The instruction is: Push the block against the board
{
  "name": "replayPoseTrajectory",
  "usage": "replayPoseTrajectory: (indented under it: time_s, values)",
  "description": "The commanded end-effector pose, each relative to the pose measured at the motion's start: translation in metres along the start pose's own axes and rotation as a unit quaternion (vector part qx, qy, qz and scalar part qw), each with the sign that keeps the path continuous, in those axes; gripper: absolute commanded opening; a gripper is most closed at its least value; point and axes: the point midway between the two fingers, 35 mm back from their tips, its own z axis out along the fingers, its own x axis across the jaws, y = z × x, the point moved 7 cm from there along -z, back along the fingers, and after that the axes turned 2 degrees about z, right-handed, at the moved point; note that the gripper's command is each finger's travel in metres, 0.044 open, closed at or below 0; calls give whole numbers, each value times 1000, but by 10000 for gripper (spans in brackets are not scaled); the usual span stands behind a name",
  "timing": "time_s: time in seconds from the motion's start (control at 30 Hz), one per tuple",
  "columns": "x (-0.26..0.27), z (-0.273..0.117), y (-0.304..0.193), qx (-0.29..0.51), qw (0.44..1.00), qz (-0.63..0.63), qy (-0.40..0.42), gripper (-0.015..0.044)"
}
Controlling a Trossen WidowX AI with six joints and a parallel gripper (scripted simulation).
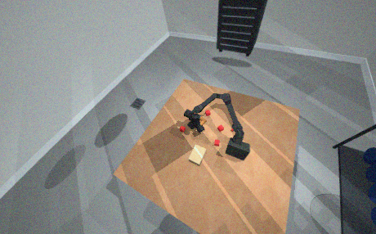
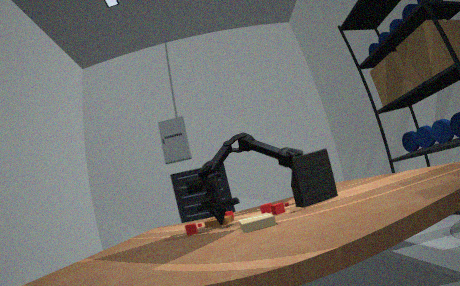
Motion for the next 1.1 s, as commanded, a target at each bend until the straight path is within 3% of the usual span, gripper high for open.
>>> replayPoseTrajectory:
  time_s: [0.0,1.07]
  values:
    - [-2,0,-8,3,1000,1,0,0]
    - [-3,0,24,3,1000,1,-1,0]
